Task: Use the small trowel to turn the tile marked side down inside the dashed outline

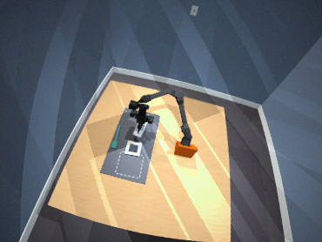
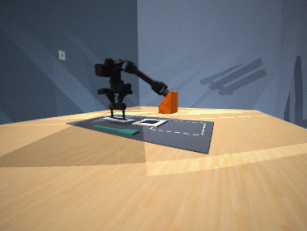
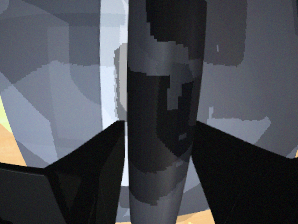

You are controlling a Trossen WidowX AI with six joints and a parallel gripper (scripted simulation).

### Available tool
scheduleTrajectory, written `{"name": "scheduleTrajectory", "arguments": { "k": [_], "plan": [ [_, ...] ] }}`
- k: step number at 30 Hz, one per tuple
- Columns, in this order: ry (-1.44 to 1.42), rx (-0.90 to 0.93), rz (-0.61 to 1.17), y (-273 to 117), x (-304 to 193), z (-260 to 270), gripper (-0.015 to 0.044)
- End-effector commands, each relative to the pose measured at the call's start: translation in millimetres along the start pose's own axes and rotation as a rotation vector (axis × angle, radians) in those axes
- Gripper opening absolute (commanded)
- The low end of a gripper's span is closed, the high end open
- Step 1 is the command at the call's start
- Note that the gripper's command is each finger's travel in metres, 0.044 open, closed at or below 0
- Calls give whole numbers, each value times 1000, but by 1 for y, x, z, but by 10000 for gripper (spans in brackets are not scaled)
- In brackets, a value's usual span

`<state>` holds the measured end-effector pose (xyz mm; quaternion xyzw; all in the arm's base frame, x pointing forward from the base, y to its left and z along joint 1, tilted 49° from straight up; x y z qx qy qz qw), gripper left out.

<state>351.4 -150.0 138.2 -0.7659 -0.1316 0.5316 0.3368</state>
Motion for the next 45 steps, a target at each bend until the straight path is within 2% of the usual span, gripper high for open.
{"name": "scheduleTrajectory", "arguments": {
  "k": [1, 21, 39, 44, 45],
  "plan": [
    [-2, -2, 2, 0, 0, 0, 130],
    [-7, -2, 2, 0, 0, 0, 130],
    [-501, -1, 2, 0, 0, 0, 130],
    [-520, -1, 2, 0, 0, 0, 130],
    [-520, -1, 2, 0, 0, 0, 156]
  ]
}}
Point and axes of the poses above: the point midway between the two fingers, 35 mm back from their tips, its own y axis out along the fingers, its own z axis across the jaws, x = y × z, the point moved 6 cm from there along -y, back along the fingers, and after that the axes turned 8 degrees about y, right-handed, at the moved point
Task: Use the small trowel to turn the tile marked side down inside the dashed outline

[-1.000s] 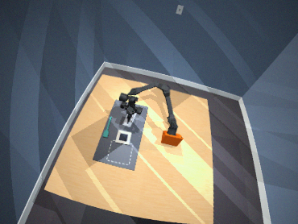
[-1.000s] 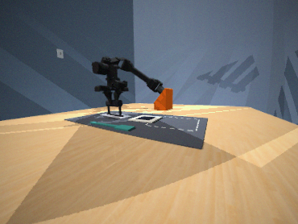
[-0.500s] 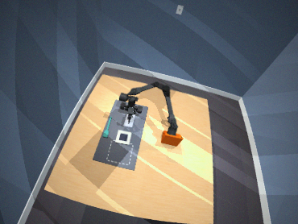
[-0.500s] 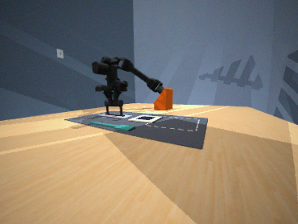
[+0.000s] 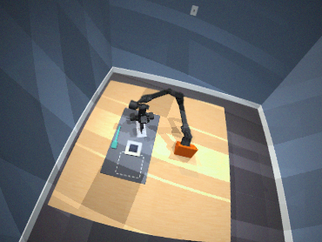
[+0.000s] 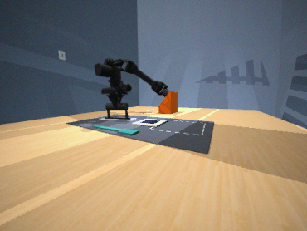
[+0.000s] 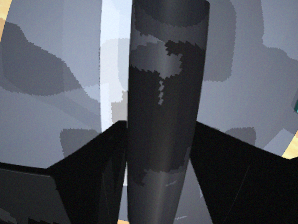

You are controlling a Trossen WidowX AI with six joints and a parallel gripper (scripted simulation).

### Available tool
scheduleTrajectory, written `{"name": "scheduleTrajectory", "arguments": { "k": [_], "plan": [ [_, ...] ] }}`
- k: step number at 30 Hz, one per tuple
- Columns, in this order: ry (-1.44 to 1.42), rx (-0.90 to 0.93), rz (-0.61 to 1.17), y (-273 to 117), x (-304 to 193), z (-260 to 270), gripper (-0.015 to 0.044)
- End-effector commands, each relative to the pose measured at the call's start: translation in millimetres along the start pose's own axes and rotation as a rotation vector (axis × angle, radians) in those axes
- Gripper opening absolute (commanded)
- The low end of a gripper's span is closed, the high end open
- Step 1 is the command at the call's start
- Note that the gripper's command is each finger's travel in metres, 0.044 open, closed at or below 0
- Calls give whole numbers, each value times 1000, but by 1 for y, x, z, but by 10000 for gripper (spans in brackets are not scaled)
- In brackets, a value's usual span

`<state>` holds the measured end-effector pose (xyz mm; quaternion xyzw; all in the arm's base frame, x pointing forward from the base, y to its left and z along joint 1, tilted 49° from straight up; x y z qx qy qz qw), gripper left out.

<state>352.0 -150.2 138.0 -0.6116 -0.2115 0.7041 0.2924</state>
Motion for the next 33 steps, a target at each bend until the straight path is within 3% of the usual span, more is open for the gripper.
{"name": "scheduleTrajectory", "arguments": {
  "k": [1, 5, 23, 28, 33],
  "plan": [
    [-21, 3, 1, 0, 0, 1, 183],
    [-21, 3, 1, 0, 0, 1, 270],
    [-21, 3, 1, 0, 0, 1, 270],
    [-21, 3, -1, -42, 0, 0, 270],
    [-21, 3, -1, -45, 0, 0, 270]
  ]
}}
Point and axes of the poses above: the point midway between the two fingers, 35 mm back from their tips, its own y axis out along the fingers, its own z axis across the jaws, x = y × z, the point moved 6 cm from there along -y, back along the fingers, and after that the axes turned 8 degrees about y, right-handed, at the moved point
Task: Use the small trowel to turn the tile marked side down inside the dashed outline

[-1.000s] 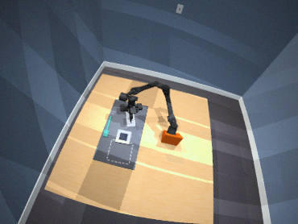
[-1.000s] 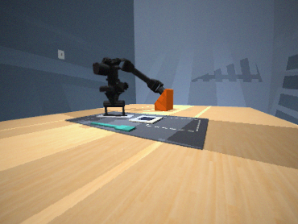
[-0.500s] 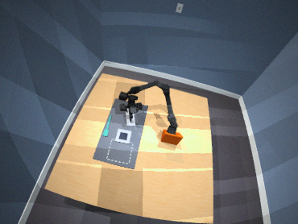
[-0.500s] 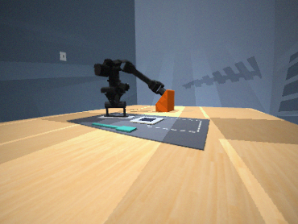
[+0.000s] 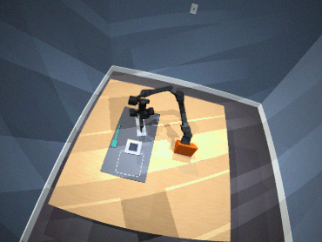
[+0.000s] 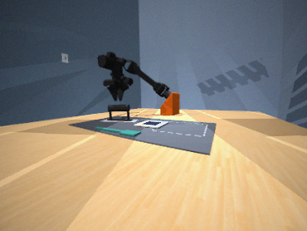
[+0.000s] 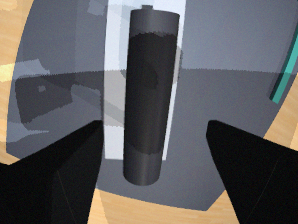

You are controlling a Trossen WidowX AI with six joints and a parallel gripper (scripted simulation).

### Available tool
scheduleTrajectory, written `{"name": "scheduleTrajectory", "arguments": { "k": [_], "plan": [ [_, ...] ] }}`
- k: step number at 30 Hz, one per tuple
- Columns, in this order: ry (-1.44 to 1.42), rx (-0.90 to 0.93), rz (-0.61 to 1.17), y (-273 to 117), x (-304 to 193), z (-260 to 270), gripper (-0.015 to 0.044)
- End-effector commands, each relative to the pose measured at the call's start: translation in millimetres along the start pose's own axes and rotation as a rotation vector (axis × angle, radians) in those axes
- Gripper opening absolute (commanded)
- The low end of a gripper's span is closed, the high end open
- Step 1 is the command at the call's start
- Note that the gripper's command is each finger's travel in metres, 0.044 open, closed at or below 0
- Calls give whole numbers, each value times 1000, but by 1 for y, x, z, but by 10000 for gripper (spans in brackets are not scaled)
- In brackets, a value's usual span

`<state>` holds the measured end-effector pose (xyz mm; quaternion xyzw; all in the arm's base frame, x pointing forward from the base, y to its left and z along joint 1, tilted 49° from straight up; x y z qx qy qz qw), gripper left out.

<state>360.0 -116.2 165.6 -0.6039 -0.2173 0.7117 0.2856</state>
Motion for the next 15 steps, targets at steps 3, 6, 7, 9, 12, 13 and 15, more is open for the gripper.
{"name": "scheduleTrajectory", "arguments": {
  "k": [3, 6, 7, 9, 12, 13, 15],
  "plan": [
    [0, 0, 0, -11, 0, 0, 300],
    [13, -2, -3, -11, 0, 0, 300],
    [28, -4, -6, -11, 0, 1, 300],
    [79, -12, -17, -10, 0, 2, 300],
    [179, -27, -40, -8, 1, 5, 300],
    [212, -31, -48, -7, 1, 5, 300],
    [278, -40, -63, -5, 1, 7, 300]
  ]
}}
Point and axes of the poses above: the point midway between the two fingers, 35 mm back from their tips, its own y axis out along the fingers, its own z axis across the jaws, x = y × z, the point moved 6 cm from there along -y, back along the fingers, and after that the axes turned 8 degrees about y, right-handed, at the moved point
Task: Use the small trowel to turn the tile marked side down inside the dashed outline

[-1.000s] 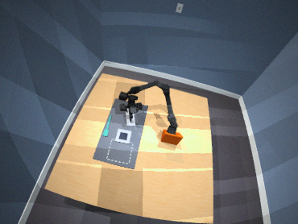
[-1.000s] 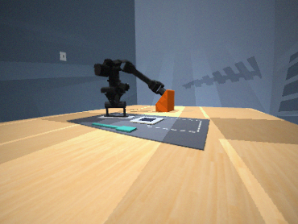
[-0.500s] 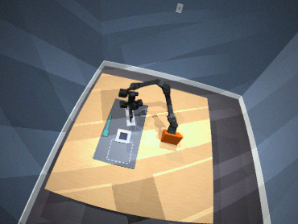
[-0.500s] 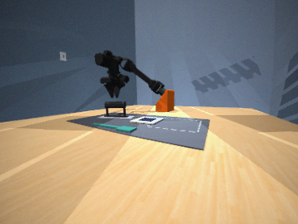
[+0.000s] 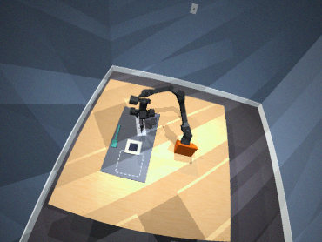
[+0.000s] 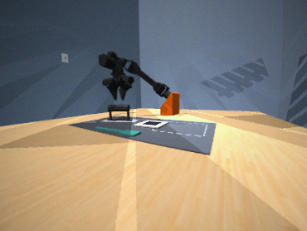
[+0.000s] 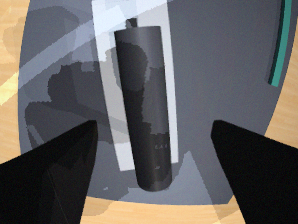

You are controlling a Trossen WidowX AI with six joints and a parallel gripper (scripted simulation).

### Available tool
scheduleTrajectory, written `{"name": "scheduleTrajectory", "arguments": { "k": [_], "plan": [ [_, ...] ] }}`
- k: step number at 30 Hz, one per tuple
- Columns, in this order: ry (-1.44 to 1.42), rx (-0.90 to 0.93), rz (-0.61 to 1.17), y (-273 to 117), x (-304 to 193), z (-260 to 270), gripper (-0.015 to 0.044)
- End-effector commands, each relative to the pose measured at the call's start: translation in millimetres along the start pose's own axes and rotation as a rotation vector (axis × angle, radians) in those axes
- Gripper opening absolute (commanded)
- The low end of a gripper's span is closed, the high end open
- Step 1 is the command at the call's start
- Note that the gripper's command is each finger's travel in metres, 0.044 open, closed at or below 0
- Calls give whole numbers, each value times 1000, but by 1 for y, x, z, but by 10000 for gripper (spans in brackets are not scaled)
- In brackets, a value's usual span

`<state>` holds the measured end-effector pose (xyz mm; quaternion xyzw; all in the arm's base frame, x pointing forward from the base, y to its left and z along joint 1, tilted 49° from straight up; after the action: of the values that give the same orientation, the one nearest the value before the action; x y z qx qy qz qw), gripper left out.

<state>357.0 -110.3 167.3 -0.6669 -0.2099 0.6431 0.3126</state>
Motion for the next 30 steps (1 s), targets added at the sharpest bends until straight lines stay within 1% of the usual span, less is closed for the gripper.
{"name": "scheduleTrajectory", "arguments": {
  "k": [1, 20, 30],
  "plan": [
    [123, -22, -31, 0, -2, 4, 300],
    [749, -84, -200, 12, -4, 19, 300],
    [930, -95, -257, 15, -4, 23, 300]
  ]
}}
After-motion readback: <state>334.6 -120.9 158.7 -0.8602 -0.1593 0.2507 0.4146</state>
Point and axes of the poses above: the point midway between the two fingers, 35 mm back from their tips, its own y axis out along the fingers, its own z axis across the jaws, x = y × z, the point moved 6 cm from there along -y, back along the fingers, and after that the axes turned 8 degrees about y, right-handed, at the moved point
